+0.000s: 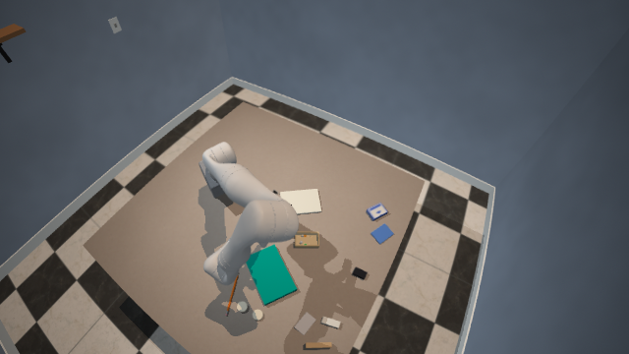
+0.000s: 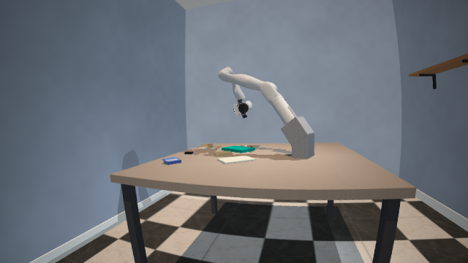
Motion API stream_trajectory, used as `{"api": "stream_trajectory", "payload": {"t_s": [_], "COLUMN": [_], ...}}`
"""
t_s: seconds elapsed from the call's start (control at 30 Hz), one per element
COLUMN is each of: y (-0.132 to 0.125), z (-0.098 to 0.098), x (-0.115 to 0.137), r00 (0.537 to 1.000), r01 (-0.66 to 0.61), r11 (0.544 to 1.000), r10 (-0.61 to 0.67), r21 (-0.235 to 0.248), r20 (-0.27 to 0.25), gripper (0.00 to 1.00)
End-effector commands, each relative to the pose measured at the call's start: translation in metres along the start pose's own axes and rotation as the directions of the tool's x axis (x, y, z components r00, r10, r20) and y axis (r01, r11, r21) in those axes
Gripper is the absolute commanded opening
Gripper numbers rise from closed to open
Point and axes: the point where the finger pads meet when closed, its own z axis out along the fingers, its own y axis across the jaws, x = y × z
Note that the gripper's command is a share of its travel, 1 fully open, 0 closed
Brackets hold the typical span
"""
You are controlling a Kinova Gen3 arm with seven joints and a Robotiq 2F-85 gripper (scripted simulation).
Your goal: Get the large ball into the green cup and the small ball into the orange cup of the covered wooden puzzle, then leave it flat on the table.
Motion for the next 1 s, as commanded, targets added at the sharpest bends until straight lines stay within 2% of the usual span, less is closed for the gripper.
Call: {"api": "stream_trajectory", "payload": {"t_s": [0.0,0.53,0.57,0.8,0.97], "y": [-0.0004,-0.0004,-0.0004,0.0011,0.0055], "z": [-0.0001,-0.0001,-0.0001,0.0006,0.0023], "x": [0.0000,0.0000,0.0000,0.0012,0.0051], "r00": [1.000,1.000,1.000,1.000,1.000], "r01": [0.001,0.001,0.001,0.005,0.019], "r11": [1.000,1.000,1.000,1.000,0.999], "r10": [-0.001,-0.001,-0.001,-0.005,-0.019], "r21": [0.000,0.000,0.000,-0.012,-0.048], "r20": [0.000,0.000,0.000,0.002,0.007], "gripper": [0.79,0.79,1.00,1.00,1.00]}}
